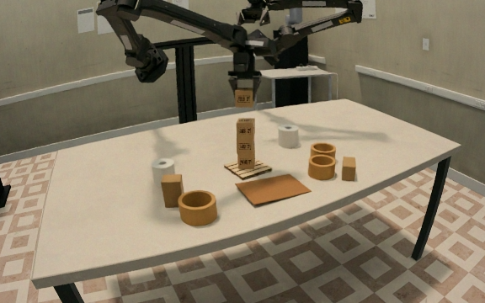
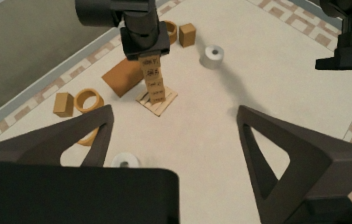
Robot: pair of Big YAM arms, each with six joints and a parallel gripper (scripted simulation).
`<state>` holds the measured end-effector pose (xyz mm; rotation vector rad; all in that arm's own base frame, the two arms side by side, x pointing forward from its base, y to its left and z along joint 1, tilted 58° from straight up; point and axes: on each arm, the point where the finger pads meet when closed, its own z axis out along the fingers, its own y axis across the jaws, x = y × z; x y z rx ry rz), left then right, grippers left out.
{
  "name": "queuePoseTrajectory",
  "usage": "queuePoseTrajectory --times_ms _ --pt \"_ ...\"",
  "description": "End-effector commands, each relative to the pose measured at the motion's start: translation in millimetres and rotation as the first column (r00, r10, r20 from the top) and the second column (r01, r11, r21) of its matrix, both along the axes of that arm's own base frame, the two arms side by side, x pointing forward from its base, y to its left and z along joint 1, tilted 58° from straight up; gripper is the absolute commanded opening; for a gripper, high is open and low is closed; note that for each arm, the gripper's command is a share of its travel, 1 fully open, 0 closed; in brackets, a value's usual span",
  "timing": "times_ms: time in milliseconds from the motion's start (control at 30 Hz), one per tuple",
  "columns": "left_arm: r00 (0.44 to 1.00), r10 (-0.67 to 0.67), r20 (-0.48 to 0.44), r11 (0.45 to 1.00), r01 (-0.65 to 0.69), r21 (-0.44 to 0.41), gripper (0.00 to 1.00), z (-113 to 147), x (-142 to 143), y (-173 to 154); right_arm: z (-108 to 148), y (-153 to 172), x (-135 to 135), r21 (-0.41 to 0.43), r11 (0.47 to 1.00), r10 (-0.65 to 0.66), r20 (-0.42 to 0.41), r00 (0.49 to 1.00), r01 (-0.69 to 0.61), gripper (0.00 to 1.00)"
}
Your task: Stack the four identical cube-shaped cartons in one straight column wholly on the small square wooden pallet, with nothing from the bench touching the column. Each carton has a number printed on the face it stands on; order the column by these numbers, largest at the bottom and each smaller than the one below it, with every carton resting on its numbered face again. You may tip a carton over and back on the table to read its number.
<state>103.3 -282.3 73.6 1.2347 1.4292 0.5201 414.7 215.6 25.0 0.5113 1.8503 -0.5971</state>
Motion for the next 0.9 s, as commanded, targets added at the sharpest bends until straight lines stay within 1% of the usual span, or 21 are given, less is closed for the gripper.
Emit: queuePoseTrajectory --times_ms 0,267,400,500,600,867 --pt "1.000 0.000 -0.003 1.000 0.000 -0.016 1.00 4 -2 -7 -11 -13 7 -0.018 1.000 -0.011 -0.020 1.000 0.011 0.50" --pt "1.000 0.000 -0.003 1.000 0.000 -0.016 1.00 4 -2 -7 -20 -23 16 -0.018 1.000 -0.011 -0.020 1.000 0.010 0.50" --pt "1.000 0.000 -0.003 1.000 0.000 -0.016 1.00 4 -2 -7 -16 -24 19 -0.007 1.000 -0.011 -0.009 1.000 0.011 0.50" --pt "1.000 0.000 -0.003 1.000 0.000 -0.016 1.00 4 -2 -7 -25 -28 20 -0.018 1.000 -0.011 -0.020 1.000 0.010 0.50" --pt "1.000 0.000 -0.003 1.000 0.000 -0.016 1.00 4 -2 -7 -27 -31 22 -0.018 1.000 -0.011 -0.020 1.000 0.010 0.50" --pt "1.000 0.000 -0.003 1.000 0.000 -0.016 1.00 4 -2 -7 -26 -32 25 -0.011 1.000 -0.011 -0.012 1.000 0.011 0.50"
